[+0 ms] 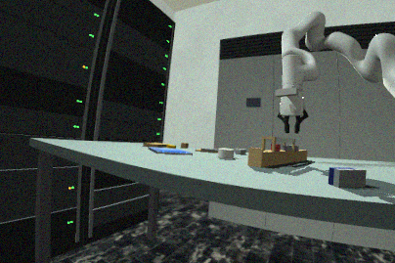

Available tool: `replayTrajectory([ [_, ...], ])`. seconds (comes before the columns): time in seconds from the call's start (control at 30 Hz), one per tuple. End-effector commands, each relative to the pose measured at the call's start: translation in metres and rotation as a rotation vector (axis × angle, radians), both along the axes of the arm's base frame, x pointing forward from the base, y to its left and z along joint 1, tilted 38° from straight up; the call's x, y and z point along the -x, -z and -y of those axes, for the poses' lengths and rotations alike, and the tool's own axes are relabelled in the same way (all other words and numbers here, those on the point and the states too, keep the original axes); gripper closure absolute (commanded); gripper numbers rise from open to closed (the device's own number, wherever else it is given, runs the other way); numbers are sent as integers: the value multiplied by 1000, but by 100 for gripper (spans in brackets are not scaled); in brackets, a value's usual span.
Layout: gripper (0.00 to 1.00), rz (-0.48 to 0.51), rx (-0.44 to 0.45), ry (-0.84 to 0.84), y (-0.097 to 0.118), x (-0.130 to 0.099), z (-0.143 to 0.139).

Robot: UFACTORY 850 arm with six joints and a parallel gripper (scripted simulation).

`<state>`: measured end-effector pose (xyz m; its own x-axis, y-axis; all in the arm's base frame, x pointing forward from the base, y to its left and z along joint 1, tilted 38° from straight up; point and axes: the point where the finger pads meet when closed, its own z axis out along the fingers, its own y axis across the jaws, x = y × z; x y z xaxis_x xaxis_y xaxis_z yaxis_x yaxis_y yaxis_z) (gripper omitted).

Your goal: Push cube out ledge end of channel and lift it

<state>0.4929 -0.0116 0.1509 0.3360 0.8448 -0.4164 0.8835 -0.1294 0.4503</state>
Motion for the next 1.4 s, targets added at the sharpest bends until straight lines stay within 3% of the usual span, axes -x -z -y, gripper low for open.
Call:
replayTrajectory([
  [0.0,61,0,0,0,-2,0,-1],
  [0.1,61,12,-8,23,-9,-10,5],
  [0.17,61,67,-45,118,-42,-49,34],
  [0.3,61,181,-114,277,-69,-66,59],
  [0.4,61,184,-116,280,-93,-88,82],
  [0.47,61,184,-116,280,-93,-88,82],
  [0.5,61,184,-116,280,-115,-109,102],
  [0.53,61,184,-116,280,-119,-114,107],
  [1.37,61,184,-116,280,-119,-114,107],
])
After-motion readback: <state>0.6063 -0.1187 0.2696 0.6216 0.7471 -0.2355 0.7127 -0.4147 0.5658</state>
